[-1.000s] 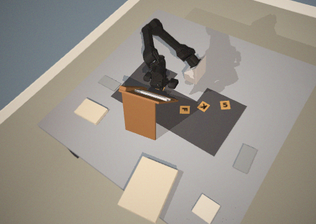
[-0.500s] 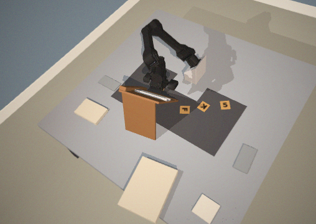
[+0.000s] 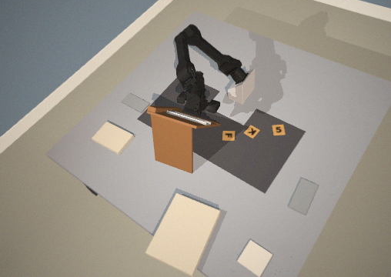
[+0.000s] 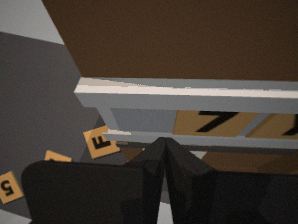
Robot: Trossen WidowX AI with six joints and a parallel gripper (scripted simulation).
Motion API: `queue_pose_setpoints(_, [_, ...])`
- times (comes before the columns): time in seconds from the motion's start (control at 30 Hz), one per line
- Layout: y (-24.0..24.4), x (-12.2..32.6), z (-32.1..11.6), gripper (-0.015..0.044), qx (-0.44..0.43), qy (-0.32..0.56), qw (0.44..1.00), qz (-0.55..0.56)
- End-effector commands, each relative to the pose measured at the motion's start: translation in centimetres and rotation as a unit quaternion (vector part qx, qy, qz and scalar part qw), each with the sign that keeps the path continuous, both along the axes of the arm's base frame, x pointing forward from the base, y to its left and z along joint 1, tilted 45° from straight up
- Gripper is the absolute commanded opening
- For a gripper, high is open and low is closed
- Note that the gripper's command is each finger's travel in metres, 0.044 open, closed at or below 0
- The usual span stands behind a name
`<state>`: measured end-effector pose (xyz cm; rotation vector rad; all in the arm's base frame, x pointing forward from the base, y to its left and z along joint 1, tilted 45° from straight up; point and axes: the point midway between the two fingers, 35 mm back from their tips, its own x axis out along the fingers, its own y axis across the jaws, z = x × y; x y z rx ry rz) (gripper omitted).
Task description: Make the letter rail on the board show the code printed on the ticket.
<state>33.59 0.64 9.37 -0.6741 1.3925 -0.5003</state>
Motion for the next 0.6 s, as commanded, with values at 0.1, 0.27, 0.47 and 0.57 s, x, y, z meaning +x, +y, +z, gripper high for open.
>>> queue_pose_setpoints(0.1, [-0.15, 0.48, -0.26, 0.0000, -0.002, 0.001, 1.000, 0.001])
queue_pose_setpoints(0.27, [-0.25, 0.68, -0.37, 0.0000, -0.002, 0.001, 1.000, 0.001])
queue_pose_setpoints(0.47, [-0.36, 0.91, -0.50, 0.0000, -0.002, 0.001, 1.000, 0.001])
queue_pose_setpoints(0.57, [-0.42, 1.03, -0.57, 0.0000, -0.002, 0.001, 1.000, 0.001])
